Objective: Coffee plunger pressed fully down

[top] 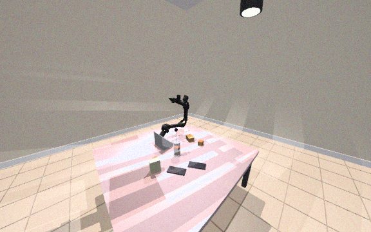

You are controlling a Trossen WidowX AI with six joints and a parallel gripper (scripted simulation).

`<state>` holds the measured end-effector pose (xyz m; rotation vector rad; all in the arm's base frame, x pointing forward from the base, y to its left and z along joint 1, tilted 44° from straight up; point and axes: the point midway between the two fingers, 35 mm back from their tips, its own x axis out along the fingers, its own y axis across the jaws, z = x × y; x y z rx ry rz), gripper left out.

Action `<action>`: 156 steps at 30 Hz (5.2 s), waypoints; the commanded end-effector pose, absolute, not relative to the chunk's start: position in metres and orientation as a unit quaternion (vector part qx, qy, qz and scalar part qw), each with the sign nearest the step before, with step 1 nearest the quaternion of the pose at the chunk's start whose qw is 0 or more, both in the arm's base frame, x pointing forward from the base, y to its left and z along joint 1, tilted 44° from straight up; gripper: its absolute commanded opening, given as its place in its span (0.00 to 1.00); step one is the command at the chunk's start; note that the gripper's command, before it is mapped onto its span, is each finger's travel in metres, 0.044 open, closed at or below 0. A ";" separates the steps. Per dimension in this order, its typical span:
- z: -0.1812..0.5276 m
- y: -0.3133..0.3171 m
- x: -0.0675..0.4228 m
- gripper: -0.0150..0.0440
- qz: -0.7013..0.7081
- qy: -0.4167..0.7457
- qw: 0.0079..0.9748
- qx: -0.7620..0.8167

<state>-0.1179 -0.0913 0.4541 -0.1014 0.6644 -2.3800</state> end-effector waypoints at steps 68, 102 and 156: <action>0.143 -0.106 0.258 1.00 0.154 0.254 0.892 0.340; 0.140 -0.097 0.272 0.47 0.155 0.249 0.893 0.342; 0.072 -0.044 0.282 0.47 0.154 0.252 0.893 0.341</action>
